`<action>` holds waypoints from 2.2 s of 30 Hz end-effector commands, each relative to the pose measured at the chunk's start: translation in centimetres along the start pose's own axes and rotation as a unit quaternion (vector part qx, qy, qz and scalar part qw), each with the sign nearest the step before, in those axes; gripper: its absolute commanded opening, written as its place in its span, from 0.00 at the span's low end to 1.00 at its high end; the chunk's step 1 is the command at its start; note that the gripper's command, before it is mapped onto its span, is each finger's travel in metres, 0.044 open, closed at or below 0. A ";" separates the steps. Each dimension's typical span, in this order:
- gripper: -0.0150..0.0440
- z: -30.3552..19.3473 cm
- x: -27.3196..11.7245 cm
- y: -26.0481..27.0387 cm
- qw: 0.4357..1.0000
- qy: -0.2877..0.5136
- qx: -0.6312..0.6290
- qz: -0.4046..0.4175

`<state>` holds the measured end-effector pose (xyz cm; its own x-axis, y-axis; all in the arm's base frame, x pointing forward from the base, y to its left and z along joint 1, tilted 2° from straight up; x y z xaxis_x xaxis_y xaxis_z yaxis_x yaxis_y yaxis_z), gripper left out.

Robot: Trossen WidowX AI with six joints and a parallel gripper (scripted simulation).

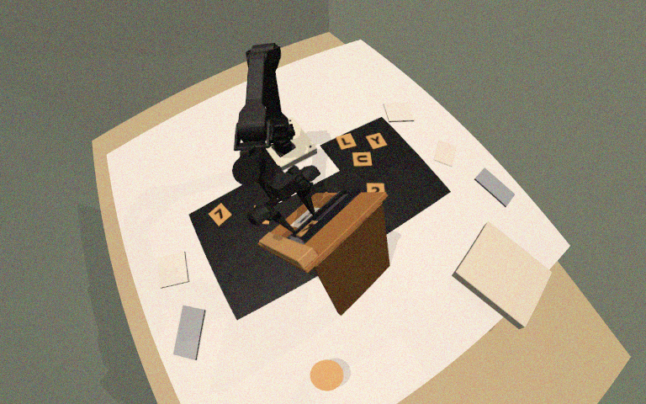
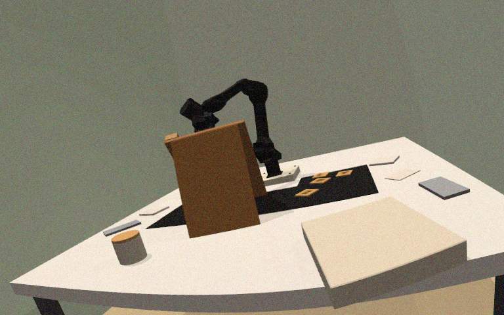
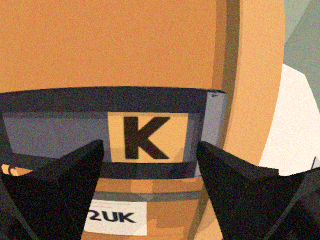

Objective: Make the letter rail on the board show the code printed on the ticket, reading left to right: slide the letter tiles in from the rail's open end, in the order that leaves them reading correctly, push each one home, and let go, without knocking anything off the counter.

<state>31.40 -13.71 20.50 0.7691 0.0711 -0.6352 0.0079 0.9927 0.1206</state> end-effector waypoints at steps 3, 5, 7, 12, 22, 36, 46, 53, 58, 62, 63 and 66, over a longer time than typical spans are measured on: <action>0.75 0.0 -0.5 0.0 1.000 0.000 -0.003 0.003; 0.75 0.0 -0.6 -0.1 1.000 0.000 -0.003 0.003; 0.75 0.0 -0.7 -0.1 1.000 0.000 -0.003 0.003; 0.75 -0.1 -1.0 -0.1 1.000 0.000 -0.003 0.003; 0.75 -0.1 -1.7 -0.2 1.000 0.000 -0.003 0.003; 0.75 -0.1 -2.5 -0.1 1.000 0.000 -0.003 0.003; 0.53 -0.1 -2.5 -0.1 1.000 0.001 0.000 -0.001; 0.25 -0.1 -2.5 -0.1 1.000 0.001 0.000 -0.001; 0.25 -0.1 -2.5 -0.1 1.000 0.001 0.000 -0.001; 0.25 -0.1 -2.5 -0.1 1.000 0.001 0.000 -0.001; 0.25 0.0 -2.5 -0.1 1.000 0.005 0.001 -0.001; 0.25 0.5 -1.8 0.4 0.998 0.059 0.015 -0.005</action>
<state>29.53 -13.87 21.96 0.7447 0.0726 -0.6634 0.0160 0.9918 0.1265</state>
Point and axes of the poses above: the point midway between the two fingers, 35 mm back from their tips, its own x axis out along the fingers, its own y axis across the jaws, z = x × y, the point moved 1 cm from there along -x, back along the fingers, and after that the axes turned 13 degrees about x, right-handed, at the moved point
